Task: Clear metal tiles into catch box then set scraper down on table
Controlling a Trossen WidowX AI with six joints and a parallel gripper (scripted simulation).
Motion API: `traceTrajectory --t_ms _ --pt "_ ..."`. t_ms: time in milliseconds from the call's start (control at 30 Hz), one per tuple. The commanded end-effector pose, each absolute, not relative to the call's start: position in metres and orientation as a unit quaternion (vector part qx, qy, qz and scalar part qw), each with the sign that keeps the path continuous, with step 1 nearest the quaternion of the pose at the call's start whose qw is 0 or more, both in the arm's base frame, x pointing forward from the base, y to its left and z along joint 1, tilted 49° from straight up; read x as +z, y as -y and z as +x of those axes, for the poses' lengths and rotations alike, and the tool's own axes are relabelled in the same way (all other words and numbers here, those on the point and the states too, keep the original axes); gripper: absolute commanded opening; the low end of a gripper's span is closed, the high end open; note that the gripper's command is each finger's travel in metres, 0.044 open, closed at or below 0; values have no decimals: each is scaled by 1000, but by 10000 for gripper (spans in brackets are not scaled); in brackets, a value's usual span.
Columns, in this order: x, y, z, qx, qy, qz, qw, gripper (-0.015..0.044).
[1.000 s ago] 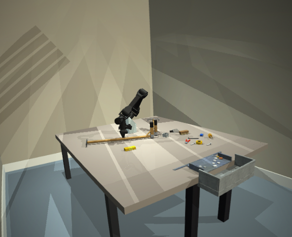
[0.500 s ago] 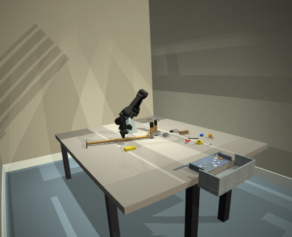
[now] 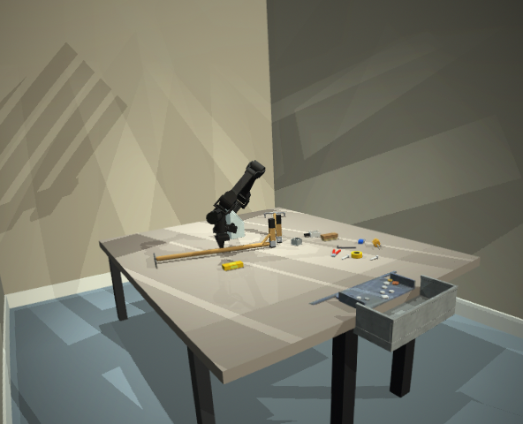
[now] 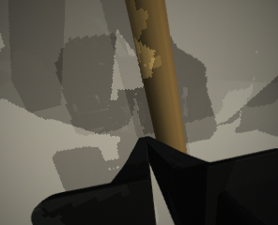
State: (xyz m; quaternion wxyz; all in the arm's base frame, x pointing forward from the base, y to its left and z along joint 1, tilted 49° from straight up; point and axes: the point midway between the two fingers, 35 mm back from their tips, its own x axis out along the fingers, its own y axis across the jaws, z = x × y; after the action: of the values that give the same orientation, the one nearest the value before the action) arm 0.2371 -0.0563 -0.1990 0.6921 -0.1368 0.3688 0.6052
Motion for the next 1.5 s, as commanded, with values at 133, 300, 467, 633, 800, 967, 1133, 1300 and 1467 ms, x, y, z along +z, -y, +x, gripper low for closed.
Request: traceTrajectory --t_ms 133,300,467,633,800,967,1133,1300,1467 --pt "-203 58 247 604 -368 -136 694 0" --pt "-204 59 252 604 -368 -136 694 0" --pt "-205 60 257 604 -368 -136 694 0" --pt "-206 60 262 604 -367 -136 694 0" --pt "-207 61 267 604 -367 -136 694 0" --pt "-207 61 271 604 -367 -136 695 0" --pt "-208 62 276 604 -367 -136 695 0" --pt "-209 62 281 604 -367 -136 695 0" --pt "-205 65 280 604 -367 -137 694 0"
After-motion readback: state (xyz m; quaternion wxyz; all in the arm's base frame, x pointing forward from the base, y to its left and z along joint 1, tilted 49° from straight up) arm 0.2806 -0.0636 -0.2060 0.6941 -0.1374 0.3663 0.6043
